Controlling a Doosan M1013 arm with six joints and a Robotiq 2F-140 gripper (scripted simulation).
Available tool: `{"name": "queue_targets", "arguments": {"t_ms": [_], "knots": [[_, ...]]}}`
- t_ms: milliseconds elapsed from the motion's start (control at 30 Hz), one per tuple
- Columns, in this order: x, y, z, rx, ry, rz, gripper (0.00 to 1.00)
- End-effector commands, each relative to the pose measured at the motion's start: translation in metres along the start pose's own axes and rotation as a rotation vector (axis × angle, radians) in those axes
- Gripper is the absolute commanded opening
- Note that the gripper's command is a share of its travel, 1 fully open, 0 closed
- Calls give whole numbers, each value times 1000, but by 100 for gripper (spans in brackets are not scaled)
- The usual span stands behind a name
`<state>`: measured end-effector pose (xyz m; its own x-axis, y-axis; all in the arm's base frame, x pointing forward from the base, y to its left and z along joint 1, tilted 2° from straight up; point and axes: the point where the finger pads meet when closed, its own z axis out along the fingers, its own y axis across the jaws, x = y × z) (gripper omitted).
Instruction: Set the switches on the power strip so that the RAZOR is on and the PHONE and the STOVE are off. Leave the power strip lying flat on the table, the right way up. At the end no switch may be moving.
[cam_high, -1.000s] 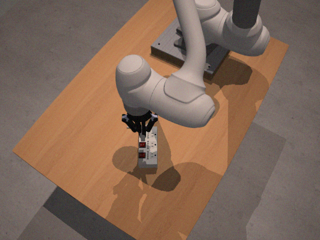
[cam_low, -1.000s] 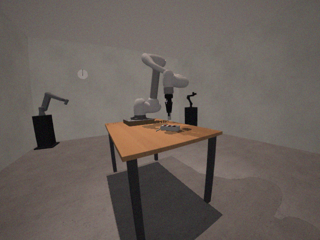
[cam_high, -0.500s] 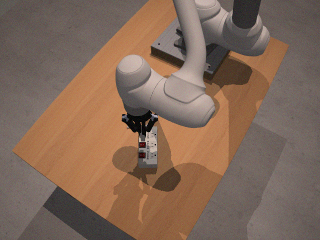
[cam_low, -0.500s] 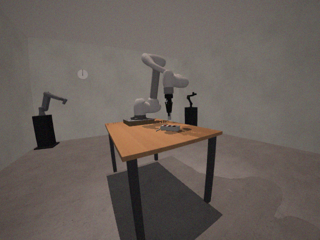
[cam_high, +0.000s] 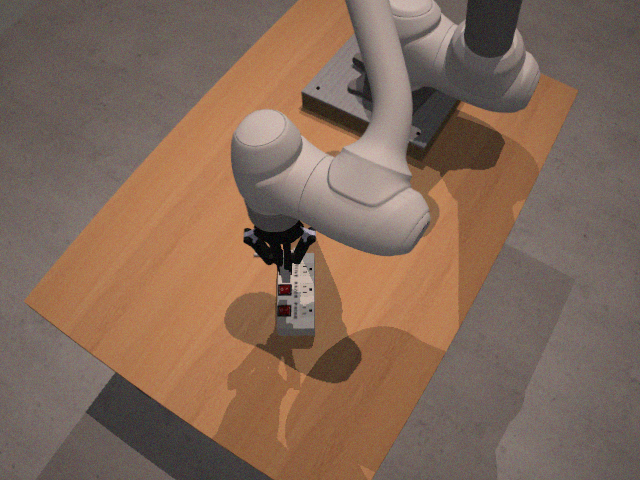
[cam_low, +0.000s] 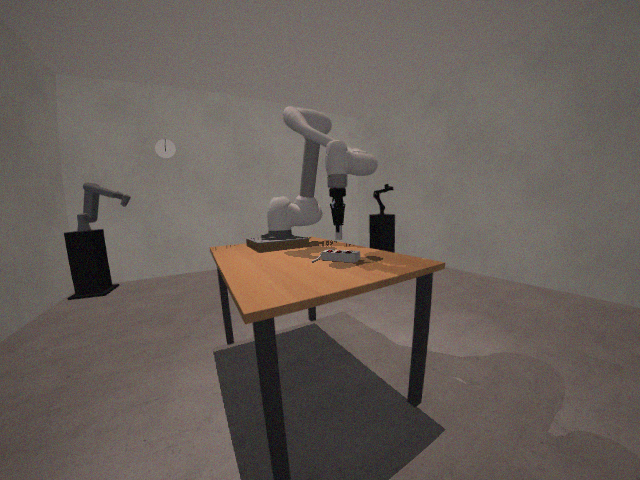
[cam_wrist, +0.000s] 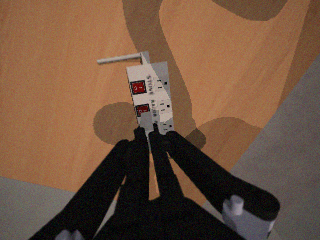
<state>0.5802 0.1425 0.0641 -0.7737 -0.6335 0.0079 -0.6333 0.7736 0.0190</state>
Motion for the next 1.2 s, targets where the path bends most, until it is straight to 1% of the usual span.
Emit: {"name": "queue_targets", "arguments": {"t_ms": [0, 433, 1167], "knots": [[-1, 3, 3, -5, 6, 1, 0], [-1, 2, 9, -5, 6, 1, 0], [-1, 1, 35, -5, 6, 1, 0]]}}
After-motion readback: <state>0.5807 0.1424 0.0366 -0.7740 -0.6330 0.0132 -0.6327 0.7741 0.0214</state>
